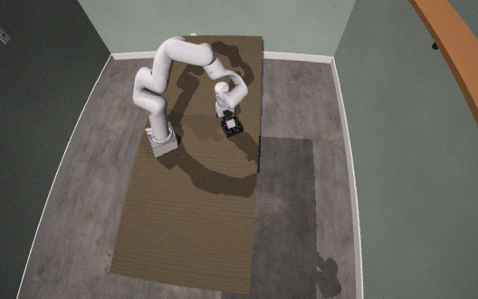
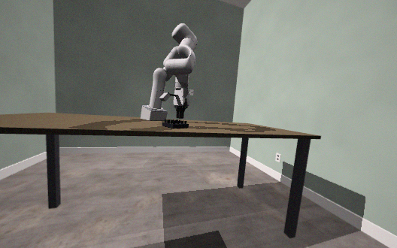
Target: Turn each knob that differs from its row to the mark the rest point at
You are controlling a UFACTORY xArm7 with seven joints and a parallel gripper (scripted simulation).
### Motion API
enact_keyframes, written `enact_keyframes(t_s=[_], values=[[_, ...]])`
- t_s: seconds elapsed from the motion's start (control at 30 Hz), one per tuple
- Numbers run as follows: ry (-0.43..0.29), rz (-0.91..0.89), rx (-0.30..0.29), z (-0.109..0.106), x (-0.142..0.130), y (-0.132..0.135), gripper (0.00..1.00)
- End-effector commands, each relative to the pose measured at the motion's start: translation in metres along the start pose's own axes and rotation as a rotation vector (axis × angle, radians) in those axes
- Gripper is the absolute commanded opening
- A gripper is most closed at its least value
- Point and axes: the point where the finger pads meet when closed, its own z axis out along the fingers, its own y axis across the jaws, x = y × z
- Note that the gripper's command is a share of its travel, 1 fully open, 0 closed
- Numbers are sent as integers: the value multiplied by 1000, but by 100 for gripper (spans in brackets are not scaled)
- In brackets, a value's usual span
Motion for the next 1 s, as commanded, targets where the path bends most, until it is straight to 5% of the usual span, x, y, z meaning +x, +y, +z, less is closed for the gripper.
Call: enact_keyframes(t_s=[0.0, 0.77, 0.97], values=[[3, 1, 1, -14, 0, -1, 19], [2, -31, 0, -17, 0, -1, 19], [-2, -230, -5, -19, -1, 1, 19]])
